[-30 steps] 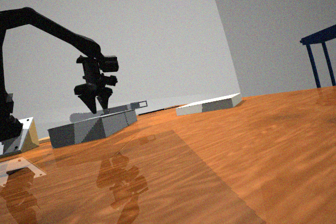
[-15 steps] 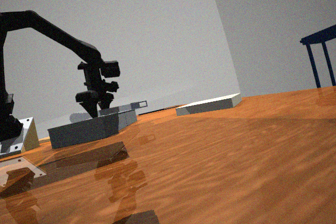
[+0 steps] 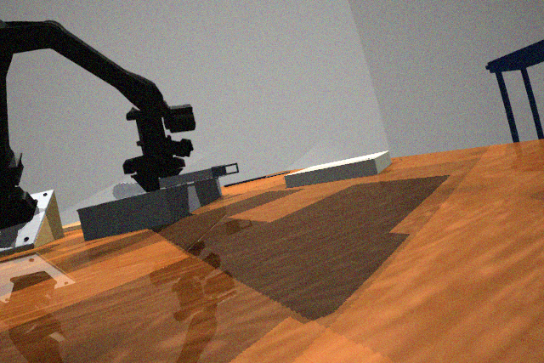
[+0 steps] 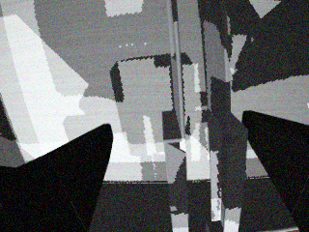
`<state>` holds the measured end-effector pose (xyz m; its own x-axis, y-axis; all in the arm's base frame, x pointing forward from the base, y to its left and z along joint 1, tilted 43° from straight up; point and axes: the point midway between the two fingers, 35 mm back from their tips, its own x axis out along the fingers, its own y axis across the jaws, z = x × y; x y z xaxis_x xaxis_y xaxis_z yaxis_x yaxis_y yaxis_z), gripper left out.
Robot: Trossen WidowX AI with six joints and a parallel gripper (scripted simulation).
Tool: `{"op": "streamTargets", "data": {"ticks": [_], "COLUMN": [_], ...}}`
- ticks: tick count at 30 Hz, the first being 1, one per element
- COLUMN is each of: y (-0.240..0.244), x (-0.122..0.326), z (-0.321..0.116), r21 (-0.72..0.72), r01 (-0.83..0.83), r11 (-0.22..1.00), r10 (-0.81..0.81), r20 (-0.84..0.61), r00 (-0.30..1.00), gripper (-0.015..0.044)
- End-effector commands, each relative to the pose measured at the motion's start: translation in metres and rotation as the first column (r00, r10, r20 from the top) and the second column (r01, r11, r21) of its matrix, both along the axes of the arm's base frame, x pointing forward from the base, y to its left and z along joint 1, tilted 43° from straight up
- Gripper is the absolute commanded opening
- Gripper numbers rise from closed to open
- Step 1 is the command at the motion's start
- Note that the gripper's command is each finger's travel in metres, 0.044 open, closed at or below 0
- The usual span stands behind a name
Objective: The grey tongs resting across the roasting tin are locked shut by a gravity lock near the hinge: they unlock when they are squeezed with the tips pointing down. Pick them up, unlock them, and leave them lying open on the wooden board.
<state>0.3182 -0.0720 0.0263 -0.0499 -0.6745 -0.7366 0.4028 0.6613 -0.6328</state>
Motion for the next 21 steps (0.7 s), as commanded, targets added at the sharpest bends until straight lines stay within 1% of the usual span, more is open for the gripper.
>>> {"op": "streamTargets", "data": {"ticks": [1, 8, 21], "y": [0.0000, 0.0000, 0.0000], "x": [0.0001, 0.0001, 0.0001], "z": [0.0003, 0.0003, 0.0003], "r21": [0.000, 0.000, 0.000], "r01": [0.001, 0.001, 0.001], "r11": [1.000, 1.000, 1.000], "r10": [-0.001, -0.001, -0.001], "r20": [0.001, 0.001, 0.001], "r00": [1.000, 1.000, 1.000], "gripper": [0.0309, 0.0125, 0.0038]}}
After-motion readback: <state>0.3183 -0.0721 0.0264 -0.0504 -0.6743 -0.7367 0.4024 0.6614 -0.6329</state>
